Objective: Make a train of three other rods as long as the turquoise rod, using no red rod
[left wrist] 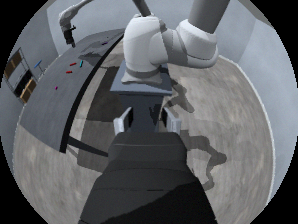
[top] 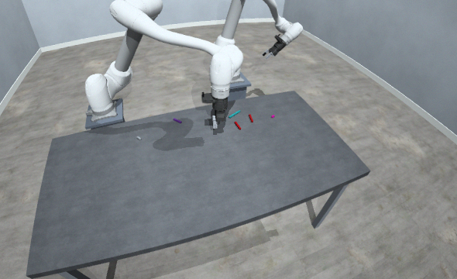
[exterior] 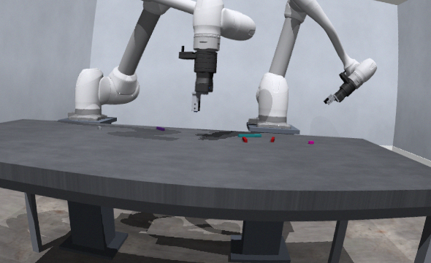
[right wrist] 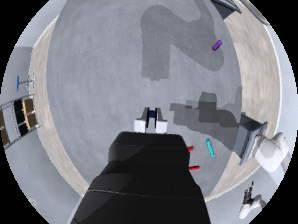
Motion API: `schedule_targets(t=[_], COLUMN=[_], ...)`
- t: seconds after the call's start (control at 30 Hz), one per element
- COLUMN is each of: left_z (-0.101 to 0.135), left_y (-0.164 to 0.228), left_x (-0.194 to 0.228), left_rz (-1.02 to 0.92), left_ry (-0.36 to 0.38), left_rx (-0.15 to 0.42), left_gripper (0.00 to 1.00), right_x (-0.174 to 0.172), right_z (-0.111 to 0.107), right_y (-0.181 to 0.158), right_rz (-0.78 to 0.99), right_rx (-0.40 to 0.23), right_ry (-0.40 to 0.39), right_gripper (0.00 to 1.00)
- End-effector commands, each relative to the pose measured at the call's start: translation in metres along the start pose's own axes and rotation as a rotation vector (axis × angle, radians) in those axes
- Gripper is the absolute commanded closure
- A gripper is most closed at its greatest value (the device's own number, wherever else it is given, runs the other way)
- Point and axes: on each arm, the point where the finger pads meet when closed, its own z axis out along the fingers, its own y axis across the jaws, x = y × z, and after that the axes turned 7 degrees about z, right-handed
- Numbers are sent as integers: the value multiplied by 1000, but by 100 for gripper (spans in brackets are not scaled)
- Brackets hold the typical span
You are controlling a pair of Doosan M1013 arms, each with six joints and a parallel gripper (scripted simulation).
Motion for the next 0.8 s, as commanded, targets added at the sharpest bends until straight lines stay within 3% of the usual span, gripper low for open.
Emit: schedule_targets(t=[0.0,0.3,0.77], left_z=[2,2,2], left_y=[2,2,2], left_x=[2,2,2], left_rz=[-2,-2,-2], left_ry=[-3,-3,-3], left_rx=[0,0,0], left_gripper=[0,0,0], right_x=[1,1,1], right_z=[-1,12,62], right_y=[-3,-2,-3], right_rz=[-4,-4,-4], right_rx=[0,-1,-1], right_ry=[-1,1,1], right_gripper=[76,76,76])
